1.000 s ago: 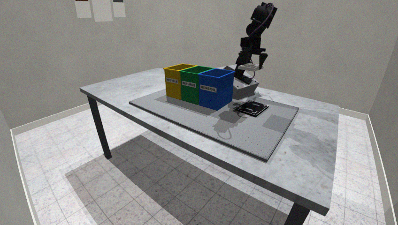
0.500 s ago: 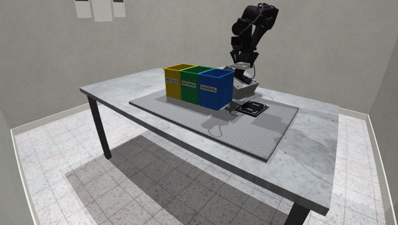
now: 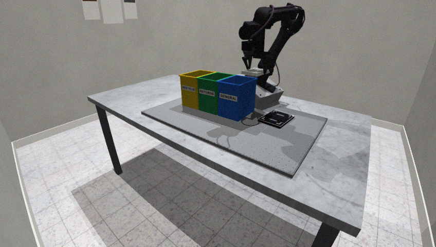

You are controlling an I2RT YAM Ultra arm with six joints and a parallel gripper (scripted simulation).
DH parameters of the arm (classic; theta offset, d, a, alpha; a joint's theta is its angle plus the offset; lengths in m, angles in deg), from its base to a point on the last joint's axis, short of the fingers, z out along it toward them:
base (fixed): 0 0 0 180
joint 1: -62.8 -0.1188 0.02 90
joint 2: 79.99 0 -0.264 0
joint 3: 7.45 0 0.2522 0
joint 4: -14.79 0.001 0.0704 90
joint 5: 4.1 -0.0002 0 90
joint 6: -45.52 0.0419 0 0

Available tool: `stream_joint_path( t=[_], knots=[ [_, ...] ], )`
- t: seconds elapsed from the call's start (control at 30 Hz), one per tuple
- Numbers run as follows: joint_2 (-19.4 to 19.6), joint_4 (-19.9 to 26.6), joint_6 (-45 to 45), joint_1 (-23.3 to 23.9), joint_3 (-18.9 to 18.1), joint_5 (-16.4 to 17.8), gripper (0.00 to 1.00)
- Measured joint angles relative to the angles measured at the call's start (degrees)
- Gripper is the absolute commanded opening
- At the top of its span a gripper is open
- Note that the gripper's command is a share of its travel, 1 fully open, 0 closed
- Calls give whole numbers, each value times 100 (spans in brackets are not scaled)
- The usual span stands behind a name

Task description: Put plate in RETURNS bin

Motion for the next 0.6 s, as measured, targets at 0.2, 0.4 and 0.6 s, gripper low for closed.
stream_joint_path(
  t=[0.2,0.4,0.6],
  knots=[
    [120,0,-433,348,39,13,0],
    [328,-13,-892,782,37,-2,0],
    [608,-37,-1283,1119,39,-37,0]
  ],
)
